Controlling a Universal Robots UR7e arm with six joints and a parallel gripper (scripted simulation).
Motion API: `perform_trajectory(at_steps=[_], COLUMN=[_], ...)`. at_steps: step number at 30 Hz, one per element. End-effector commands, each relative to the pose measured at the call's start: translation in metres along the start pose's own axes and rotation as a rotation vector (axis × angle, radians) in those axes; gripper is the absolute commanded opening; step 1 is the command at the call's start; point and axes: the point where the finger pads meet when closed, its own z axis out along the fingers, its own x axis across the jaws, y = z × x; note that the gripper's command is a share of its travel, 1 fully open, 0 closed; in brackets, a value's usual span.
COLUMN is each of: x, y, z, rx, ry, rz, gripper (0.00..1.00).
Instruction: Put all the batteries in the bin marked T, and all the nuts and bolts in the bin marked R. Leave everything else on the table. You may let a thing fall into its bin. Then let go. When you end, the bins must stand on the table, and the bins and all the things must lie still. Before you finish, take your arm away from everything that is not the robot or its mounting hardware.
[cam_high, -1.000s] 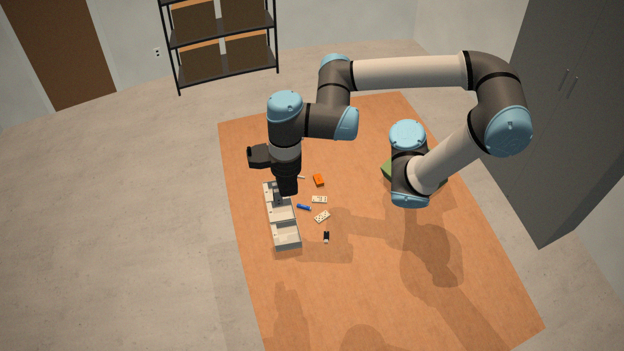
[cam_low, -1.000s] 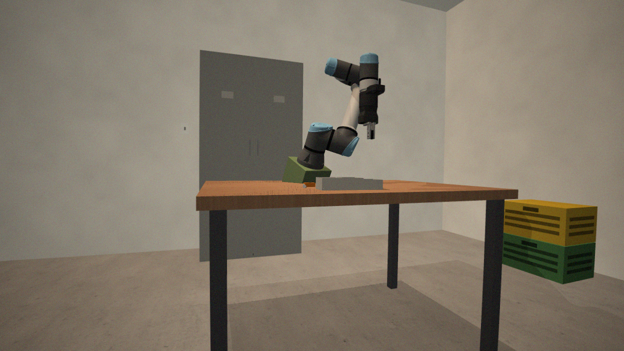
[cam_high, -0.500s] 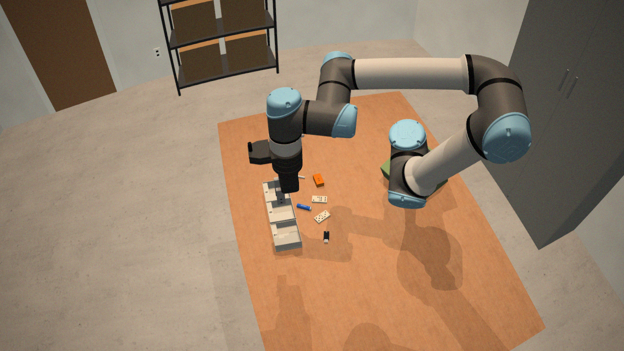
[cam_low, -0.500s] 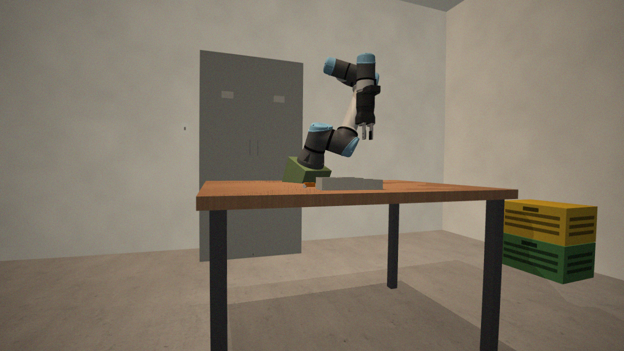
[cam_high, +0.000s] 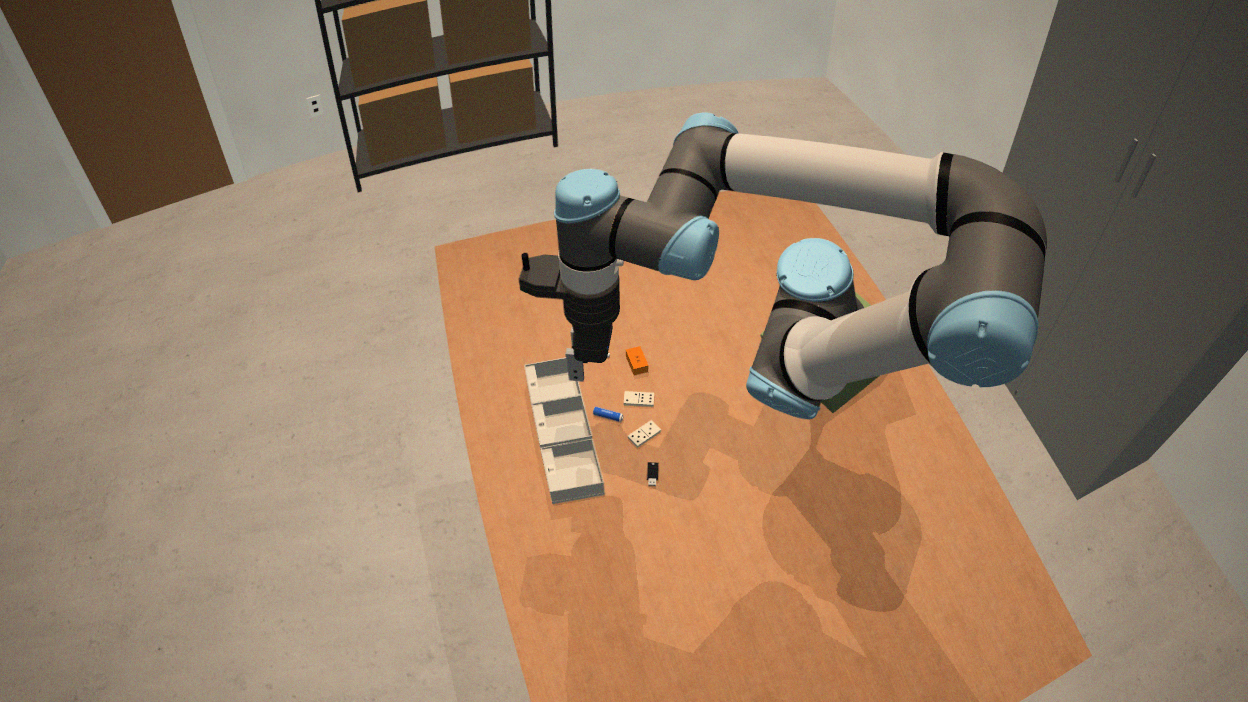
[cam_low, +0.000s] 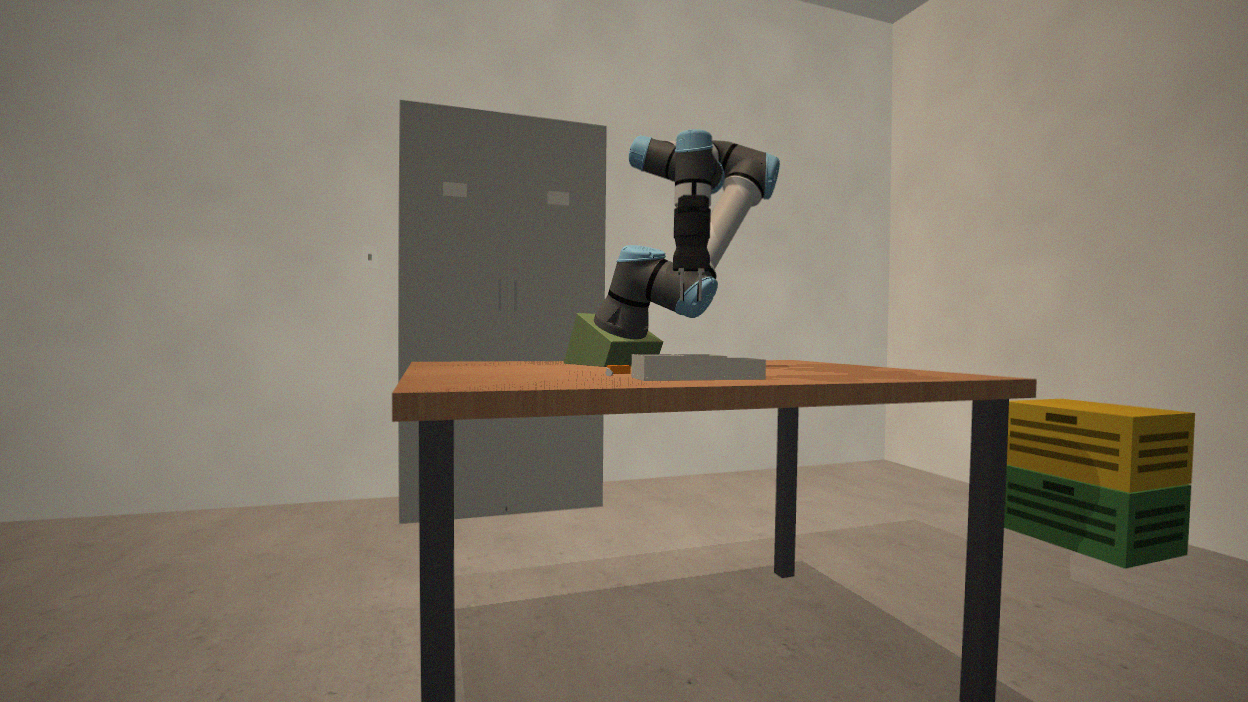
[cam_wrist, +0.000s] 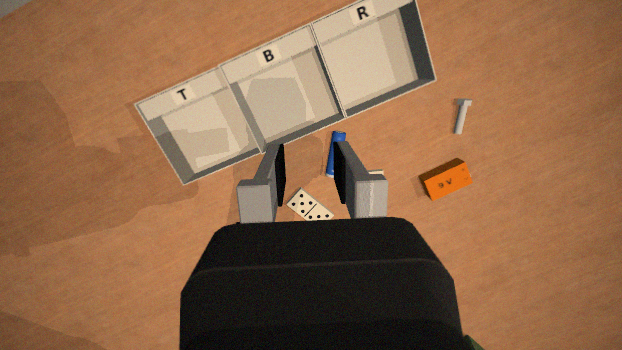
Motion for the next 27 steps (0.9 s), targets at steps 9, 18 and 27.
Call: perform_trajectory(at_steps=[9, 18, 27], x=[0.09, 0.138, 0.184], y=[0.001, 0.004, -0.004], z=[0.046, 0.07, 0.081], rx=[0.003, 0.004, 0.008], ry=[-0.012, -0.013, -0.009], rz=[0.058, 0.058, 0.055], gripper=[0.62, 0.62, 0.62])
